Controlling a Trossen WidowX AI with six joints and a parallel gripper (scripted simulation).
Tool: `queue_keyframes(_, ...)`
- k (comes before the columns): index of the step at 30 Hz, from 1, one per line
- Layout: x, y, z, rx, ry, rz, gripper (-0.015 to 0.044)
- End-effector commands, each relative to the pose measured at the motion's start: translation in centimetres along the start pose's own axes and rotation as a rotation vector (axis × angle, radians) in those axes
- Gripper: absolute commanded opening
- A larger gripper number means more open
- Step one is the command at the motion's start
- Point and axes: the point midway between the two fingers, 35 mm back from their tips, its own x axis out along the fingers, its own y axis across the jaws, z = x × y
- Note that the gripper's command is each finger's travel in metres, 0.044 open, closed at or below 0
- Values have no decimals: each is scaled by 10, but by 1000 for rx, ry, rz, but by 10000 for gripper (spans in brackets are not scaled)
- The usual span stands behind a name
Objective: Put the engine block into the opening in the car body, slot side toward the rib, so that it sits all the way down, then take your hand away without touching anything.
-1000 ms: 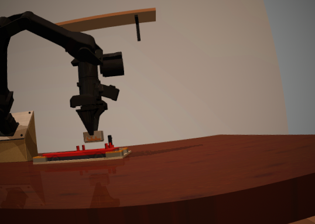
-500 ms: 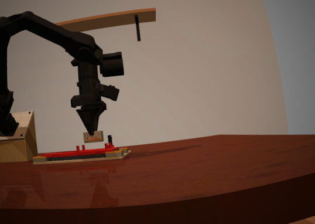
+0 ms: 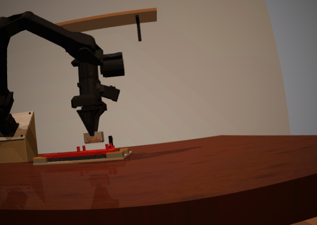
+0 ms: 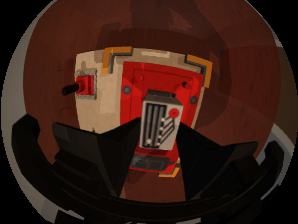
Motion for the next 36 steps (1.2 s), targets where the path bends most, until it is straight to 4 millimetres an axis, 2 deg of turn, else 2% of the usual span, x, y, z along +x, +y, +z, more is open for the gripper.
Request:
queue_keyframes(1,0,0,0,39,-1,-2,159)
queue_keyframes(7,2,0,0,120,-1,-2,159)
queue_keyframes(16,4,0,-1,-13,-1,-3,159)
queue_keyframes(36,8,0,-1,26,-1,-3,159)
